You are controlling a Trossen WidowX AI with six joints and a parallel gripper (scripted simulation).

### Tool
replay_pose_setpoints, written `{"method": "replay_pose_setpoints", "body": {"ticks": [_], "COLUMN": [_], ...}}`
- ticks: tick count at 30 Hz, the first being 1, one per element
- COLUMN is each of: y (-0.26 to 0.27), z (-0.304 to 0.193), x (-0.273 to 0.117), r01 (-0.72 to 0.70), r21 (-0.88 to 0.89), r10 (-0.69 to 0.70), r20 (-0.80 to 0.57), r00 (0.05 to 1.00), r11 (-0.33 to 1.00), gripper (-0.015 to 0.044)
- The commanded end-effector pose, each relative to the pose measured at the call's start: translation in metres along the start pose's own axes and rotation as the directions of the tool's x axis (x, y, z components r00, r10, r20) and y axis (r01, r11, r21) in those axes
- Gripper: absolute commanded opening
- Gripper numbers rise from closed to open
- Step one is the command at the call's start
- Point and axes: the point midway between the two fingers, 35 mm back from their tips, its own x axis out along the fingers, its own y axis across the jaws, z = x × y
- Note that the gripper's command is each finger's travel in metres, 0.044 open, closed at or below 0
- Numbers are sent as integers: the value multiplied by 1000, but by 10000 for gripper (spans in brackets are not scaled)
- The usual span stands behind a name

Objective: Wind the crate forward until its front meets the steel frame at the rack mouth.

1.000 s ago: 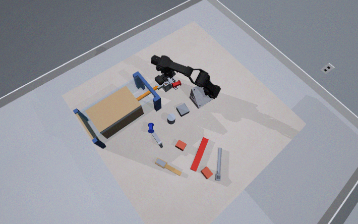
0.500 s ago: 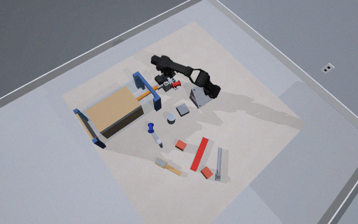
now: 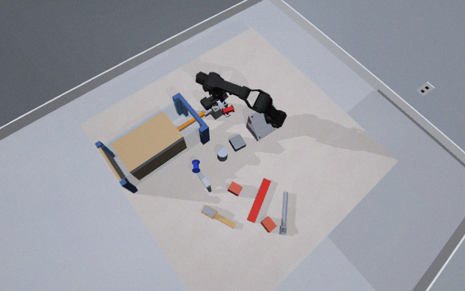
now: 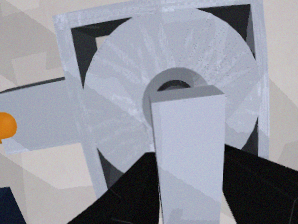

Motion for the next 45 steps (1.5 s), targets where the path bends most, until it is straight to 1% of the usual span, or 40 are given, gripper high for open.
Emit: {"method": "replay_pose_setpoints", "body": {"ticks": [1,7,10,19,22,31,34,43,45], "y": [-1,-1,-2,-2,-1,-1,0,0,-1], "z": [2,2,2,2,3,3,3,3,2], "x": [4,4,4,4,4,4,4,4,4], "r01": [11,11,10,10,11,11,12,12,11], "r21": [9,9,-34,-34,9,9,53,53,-7], "r10": [-11,-11,-10,-10,-11,-11,-12,-12,-11], "r20": [0,0,5,5,0,0,-5,-5,2], "r00": [1000,1000,1000,1000,1000,1000,1000,1000,1000], "r11": [1000,1000,999,999,1000,1000,999,999,1000], "gripper": [0,0,0,0,0,0,0,0,0]}}
